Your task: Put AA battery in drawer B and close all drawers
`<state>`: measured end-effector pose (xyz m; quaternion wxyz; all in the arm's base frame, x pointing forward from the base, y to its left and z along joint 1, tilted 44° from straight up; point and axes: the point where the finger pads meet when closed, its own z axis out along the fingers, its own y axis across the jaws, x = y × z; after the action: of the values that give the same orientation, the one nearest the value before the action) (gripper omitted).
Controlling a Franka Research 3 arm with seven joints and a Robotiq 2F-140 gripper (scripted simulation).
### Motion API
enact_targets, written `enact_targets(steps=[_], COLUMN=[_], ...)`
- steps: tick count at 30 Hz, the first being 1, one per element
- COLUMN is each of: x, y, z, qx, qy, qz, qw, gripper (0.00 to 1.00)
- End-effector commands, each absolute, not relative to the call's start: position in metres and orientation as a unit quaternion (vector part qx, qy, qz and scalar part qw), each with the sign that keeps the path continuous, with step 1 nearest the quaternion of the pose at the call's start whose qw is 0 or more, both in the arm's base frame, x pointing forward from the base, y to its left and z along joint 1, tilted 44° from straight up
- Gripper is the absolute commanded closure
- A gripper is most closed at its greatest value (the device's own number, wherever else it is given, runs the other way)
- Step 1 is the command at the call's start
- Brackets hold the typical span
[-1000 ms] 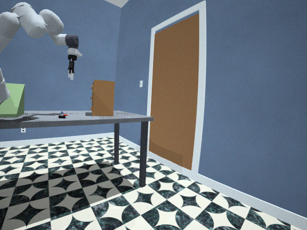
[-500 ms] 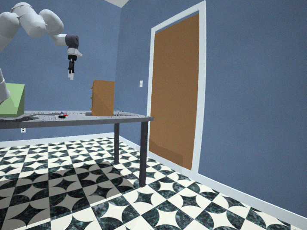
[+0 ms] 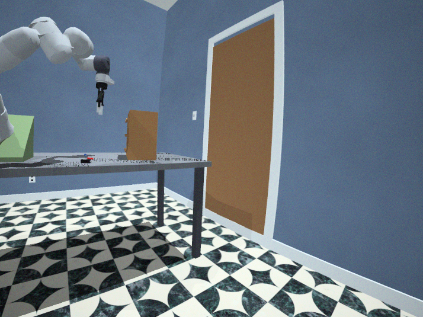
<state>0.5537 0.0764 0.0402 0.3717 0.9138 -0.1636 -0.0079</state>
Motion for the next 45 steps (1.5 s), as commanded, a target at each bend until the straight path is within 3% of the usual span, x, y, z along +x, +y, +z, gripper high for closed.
enact_targets(steps=[1, 12, 45], x=[0.567, 0.591, 0.598], y=[0.084, 0.105, 0.099], z=[0.016, -0.040, -0.046], qx=[0.911, 0.911, 0.910], qy=[-0.171, -0.169, -0.147], qz=[-0.002, -0.004, 0.049], qw=[0.376, 0.376, 0.385], gripper=[0.00, 0.00, 0.00])
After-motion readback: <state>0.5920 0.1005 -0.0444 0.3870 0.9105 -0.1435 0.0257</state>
